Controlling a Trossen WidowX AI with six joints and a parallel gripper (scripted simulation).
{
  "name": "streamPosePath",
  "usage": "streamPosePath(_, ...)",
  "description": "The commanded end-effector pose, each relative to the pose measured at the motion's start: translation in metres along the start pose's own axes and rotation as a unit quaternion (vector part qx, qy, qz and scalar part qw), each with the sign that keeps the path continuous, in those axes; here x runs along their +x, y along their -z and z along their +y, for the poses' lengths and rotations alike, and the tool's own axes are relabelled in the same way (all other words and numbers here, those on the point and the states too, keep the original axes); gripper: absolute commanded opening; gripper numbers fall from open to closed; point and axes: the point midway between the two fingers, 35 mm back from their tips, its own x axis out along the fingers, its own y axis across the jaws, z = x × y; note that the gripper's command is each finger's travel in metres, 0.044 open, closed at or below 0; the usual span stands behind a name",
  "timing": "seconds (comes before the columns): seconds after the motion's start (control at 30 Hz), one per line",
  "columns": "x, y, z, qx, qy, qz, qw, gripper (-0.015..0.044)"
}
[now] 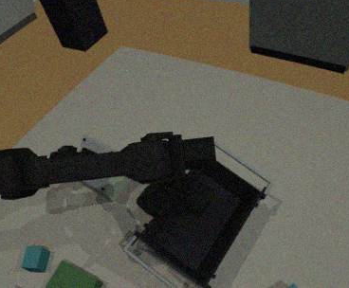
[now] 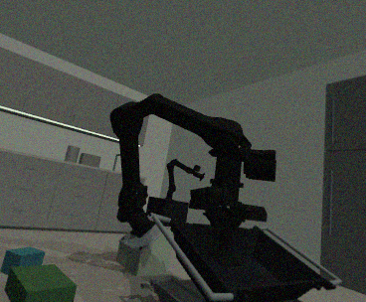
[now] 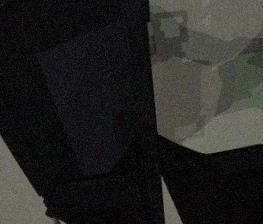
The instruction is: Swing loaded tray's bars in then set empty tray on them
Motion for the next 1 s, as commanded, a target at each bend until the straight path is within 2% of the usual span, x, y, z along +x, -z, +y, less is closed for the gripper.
streamPosePath(0.0, 0.006, -0.002, -0.004, -0.002, 0.006, -0.003, 1.0, 0.0)
streamPosePath(0.97, 0.022, -0.002, -0.011, -0.003, 0.006, -0.003, 1.0, 0.0)
